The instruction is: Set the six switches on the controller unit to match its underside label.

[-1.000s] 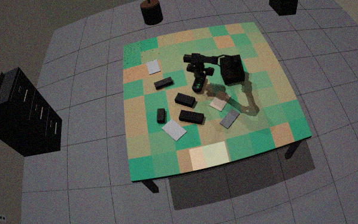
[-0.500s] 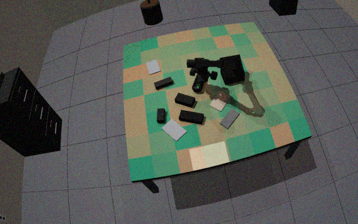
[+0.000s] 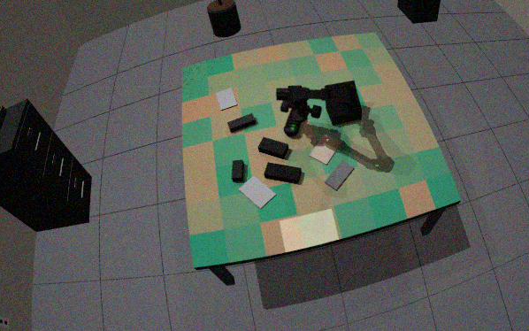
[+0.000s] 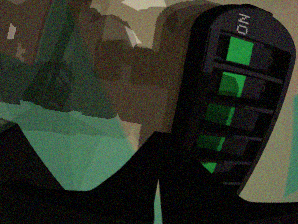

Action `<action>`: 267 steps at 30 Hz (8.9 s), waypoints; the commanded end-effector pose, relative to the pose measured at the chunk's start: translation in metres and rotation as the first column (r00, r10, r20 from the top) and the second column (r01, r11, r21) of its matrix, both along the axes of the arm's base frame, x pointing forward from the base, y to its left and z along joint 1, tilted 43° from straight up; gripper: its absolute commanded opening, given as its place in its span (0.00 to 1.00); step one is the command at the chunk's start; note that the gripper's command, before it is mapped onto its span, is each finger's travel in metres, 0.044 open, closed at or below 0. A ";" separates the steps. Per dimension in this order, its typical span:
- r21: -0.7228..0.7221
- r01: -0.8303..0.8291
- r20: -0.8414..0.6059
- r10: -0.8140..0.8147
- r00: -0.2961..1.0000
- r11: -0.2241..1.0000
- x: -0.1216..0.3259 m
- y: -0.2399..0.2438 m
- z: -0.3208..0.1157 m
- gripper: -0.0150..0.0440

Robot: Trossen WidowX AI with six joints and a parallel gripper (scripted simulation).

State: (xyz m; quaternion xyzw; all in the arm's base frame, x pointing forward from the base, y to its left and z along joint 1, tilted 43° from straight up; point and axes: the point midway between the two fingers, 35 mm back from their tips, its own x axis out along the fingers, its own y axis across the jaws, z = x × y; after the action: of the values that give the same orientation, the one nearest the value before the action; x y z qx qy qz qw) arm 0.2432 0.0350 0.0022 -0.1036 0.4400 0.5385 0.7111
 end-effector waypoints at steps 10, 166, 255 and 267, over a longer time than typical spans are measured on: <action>-0.001 0.000 -0.001 0.000 1.000 1.000 -0.002 -0.034 0.037 0.70; -0.126 0.193 0.192 -0.166 0.967 0.973 0.032 0.068 -0.010 0.25; 0.000 0.029 -0.021 -0.029 0.999 1.000 0.004 -0.062 -0.022 0.25; 0.000 0.029 -0.021 -0.029 0.999 1.000 0.005 -0.052 -0.034 0.25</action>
State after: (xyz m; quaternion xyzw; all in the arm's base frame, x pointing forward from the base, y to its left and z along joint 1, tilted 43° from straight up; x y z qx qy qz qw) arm 0.2503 -0.0218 -0.0273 -0.0980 0.4482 0.5296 0.7135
